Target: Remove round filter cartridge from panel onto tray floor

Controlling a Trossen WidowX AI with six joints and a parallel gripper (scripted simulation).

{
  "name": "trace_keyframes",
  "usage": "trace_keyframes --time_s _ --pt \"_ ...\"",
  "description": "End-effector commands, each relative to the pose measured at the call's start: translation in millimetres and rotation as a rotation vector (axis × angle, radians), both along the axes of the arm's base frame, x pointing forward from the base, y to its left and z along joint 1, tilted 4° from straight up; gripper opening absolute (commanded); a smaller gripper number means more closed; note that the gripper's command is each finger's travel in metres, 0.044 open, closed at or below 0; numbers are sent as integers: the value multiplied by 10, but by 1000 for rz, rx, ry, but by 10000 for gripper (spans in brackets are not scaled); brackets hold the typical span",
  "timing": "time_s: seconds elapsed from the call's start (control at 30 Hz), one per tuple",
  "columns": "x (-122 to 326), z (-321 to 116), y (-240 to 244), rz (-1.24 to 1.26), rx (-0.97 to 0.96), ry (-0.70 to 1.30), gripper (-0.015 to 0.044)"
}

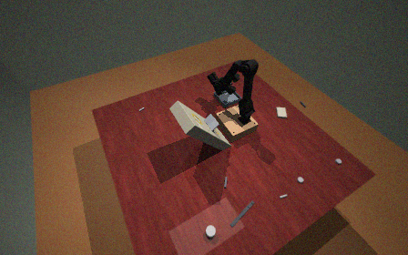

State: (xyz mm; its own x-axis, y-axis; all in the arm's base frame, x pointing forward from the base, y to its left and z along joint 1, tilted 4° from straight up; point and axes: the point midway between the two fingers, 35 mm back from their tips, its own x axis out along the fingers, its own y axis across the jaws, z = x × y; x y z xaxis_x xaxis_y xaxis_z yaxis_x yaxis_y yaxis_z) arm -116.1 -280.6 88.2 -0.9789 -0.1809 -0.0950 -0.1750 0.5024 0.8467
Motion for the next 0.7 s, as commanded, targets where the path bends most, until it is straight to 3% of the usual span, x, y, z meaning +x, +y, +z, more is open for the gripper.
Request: trace_keyframes --time_s 0.0,0.1,0.33,0.5,0.67 --pt "10 -11 -14 10 13 -9 374" --pt "186 -92 -178 151 206 -74 295" --pt "800 19 -443 552 816 61 111" --pt "1298 125 -529 858 1218 294 101" --pt "1559 187 -533 1008 1402 461 101"
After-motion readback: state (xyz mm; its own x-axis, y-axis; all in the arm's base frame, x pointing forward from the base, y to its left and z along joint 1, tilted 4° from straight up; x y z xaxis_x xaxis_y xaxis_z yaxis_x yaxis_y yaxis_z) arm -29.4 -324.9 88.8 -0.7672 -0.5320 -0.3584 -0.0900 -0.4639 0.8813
